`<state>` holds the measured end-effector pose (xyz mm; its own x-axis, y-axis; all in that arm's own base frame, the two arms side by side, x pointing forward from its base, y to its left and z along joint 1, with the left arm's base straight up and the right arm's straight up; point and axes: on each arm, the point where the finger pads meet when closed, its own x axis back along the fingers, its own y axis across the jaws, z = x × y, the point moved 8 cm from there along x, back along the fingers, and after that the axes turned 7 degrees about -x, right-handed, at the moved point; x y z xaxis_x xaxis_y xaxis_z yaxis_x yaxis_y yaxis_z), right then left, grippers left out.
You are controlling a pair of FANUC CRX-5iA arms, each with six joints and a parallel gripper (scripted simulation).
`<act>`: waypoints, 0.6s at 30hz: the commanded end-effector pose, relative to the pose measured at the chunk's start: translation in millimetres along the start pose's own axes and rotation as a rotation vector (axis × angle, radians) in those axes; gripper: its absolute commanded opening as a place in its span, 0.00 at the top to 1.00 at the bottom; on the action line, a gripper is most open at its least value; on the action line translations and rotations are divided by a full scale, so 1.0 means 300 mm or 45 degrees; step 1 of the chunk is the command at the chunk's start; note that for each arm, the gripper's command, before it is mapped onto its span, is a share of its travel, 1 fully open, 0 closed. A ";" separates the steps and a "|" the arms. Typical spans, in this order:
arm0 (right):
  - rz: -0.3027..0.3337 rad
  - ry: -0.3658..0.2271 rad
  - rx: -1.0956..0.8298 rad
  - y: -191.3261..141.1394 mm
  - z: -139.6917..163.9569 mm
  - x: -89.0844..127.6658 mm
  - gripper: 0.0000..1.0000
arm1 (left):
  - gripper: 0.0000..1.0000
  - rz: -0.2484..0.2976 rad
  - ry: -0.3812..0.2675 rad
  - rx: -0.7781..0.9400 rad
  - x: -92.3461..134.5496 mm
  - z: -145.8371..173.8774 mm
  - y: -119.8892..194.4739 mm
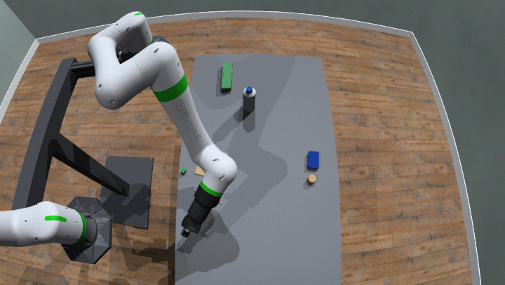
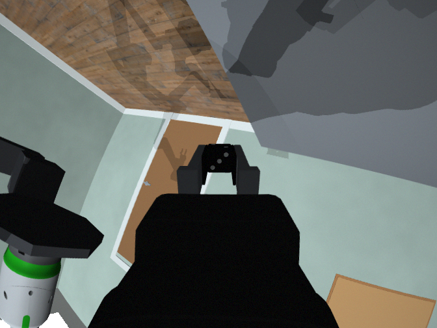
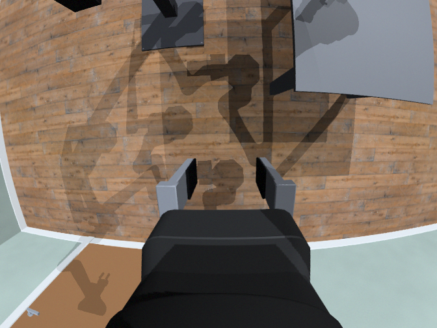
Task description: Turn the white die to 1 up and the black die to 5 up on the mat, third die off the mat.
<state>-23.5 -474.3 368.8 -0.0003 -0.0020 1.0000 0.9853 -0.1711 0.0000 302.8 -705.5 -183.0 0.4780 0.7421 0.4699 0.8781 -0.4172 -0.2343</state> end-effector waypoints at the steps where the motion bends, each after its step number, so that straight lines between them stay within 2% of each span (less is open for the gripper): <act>1: 0.000 -0.003 0.000 0.000 0.000 0.003 0.00 | 0.60 -0.119 -0.096 -0.036 0.028 0.034 0.018; 3: 0.000 -0.003 0.000 0.000 0.000 0.003 0.00 | 0.60 -0.240 -0.126 -0.060 0.089 0.105 0.052; 4: 0.000 -0.003 0.000 0.000 0.000 0.003 0.00 | 0.60 -0.253 -0.127 -0.062 0.096 0.113 0.055; 5: 0.000 -0.003 0.000 0.000 0.000 0.003 0.00 | 0.60 -0.302 -0.131 -0.072 0.123 0.145 0.065; 6: 0.000 -0.003 0.000 0.000 0.000 0.003 0.00 | 0.60 -0.316 -0.131 -0.074 0.131 0.154 0.068; 9: 0.000 -0.003 0.000 0.000 0.000 0.003 0.00 | 0.60 -0.419 -0.124 -0.094 0.193 0.227 0.084; 10: 0.000 -0.003 0.000 0.000 0.000 0.003 0.00 | 0.60 -0.429 -0.122 -0.096 0.199 0.234 0.085; 11: 0.000 -0.003 0.000 0.000 0.000 0.003 0.00 | 0.60 -0.474 -0.113 -0.104 0.228 0.268 0.089; 12: 0.000 -0.003 0.000 0.000 0.000 0.003 0.00 | 0.60 -0.477 -0.112 -0.105 0.230 0.271 0.090; 14: 0.000 -0.003 0.000 0.000 0.000 0.003 0.00 | 0.60 -0.551 -0.091 -0.119 0.280 0.329 0.093; 16: 0.000 -0.003 0.000 0.000 0.000 0.003 0.00 | 0.60 -0.584 -0.079 -0.125 0.304 0.355 0.093; 18: 0.000 -0.003 0.000 0.000 0.000 0.003 0.00 | 0.60 -0.584 -0.079 -0.125 0.304 0.355 0.093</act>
<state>-23.5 -474.3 368.8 -0.0003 -0.0020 1.0000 0.9853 -0.1711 0.0000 370.2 -601.8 -234.5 0.0963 0.8811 0.4630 0.9916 -0.1251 0.0319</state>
